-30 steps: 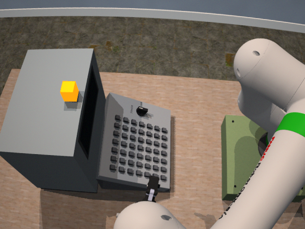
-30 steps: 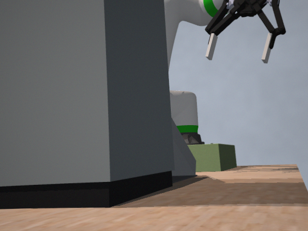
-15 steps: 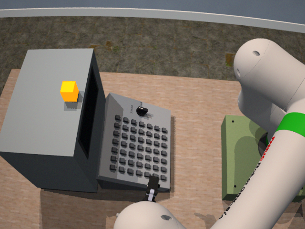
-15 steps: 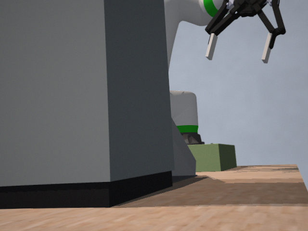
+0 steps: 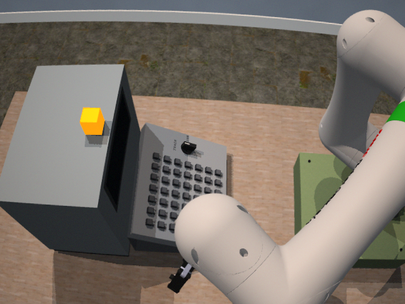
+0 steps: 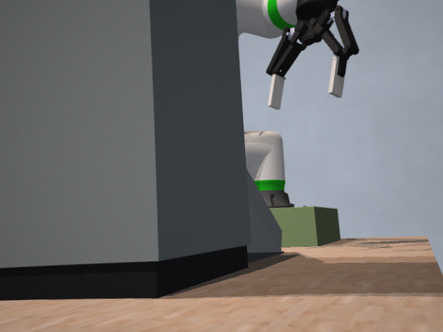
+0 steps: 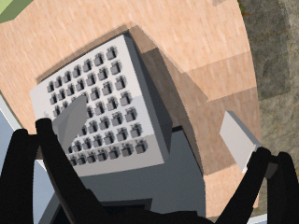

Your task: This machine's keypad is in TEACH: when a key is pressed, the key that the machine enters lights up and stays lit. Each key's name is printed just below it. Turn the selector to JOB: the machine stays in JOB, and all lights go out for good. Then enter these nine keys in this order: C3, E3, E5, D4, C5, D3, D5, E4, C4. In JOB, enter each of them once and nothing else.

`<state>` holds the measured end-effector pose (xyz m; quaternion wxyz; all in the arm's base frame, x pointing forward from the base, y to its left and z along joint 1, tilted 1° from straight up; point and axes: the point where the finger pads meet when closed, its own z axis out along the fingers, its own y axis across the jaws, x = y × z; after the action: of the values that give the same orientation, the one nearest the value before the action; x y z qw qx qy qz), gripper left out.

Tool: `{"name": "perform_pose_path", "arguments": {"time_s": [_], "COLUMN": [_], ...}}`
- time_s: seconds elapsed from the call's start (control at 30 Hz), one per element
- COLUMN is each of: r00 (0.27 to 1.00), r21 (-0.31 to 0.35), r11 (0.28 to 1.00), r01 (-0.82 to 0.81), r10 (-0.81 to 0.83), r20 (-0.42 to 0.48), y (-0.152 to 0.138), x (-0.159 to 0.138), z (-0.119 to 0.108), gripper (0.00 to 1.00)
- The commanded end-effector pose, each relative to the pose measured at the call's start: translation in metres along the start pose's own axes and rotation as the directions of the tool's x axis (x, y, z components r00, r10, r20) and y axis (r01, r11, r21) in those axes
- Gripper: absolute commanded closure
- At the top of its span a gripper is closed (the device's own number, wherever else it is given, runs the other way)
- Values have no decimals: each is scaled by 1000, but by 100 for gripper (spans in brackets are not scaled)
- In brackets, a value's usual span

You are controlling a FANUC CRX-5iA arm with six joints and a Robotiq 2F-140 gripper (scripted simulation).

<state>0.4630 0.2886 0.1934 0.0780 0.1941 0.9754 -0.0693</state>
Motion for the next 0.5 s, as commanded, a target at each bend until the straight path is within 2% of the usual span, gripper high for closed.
{"name": "perform_pose_path", "arguments": {"time_s": [0.0,0.03,0.23,0.47], "r00": [996,983,933,827], "r21": [-38,-75,-147,-230], "r11": [995,980,922,798], "r01": [-91,-183,-357,-557], "r10": [92,183,358,559], "r20": [-1,-4,-21,-61], "y": [-16,-32,-64,-104], "x": [-6,-13,-27,-44], "z": [8,17,33,53], "gripper": [0,0,0,0]}}
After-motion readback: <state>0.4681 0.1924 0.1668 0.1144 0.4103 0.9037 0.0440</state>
